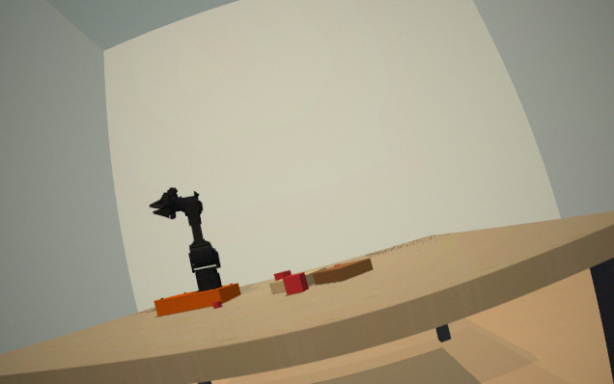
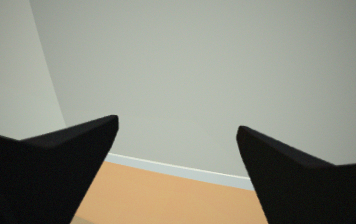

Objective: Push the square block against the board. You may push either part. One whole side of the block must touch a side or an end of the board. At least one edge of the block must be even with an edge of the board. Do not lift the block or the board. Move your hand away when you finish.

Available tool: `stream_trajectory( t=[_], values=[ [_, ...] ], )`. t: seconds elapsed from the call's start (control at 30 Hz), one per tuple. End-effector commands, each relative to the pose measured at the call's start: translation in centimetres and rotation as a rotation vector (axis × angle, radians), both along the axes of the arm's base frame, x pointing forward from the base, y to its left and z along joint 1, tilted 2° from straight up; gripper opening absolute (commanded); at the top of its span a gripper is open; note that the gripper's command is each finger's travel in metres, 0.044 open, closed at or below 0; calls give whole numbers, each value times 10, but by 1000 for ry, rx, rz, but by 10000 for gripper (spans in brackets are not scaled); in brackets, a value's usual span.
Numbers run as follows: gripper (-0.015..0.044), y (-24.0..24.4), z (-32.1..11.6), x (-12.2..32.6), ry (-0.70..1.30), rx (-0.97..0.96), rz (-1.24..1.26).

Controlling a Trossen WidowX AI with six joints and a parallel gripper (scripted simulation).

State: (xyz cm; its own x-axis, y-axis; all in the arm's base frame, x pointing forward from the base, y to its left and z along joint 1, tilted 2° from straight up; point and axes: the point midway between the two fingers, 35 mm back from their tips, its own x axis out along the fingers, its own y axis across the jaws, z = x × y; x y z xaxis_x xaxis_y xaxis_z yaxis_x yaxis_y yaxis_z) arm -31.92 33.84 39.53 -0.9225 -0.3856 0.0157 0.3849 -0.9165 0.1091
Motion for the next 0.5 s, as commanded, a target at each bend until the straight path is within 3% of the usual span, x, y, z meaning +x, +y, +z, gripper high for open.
stream_trajectory(
  t=[0.0, 0.47],
  values=[
    [374, 0, 0, 0, 0, 0, 0],
    [6, -53, 81, 7, 110, -7, -55]
  ],
)
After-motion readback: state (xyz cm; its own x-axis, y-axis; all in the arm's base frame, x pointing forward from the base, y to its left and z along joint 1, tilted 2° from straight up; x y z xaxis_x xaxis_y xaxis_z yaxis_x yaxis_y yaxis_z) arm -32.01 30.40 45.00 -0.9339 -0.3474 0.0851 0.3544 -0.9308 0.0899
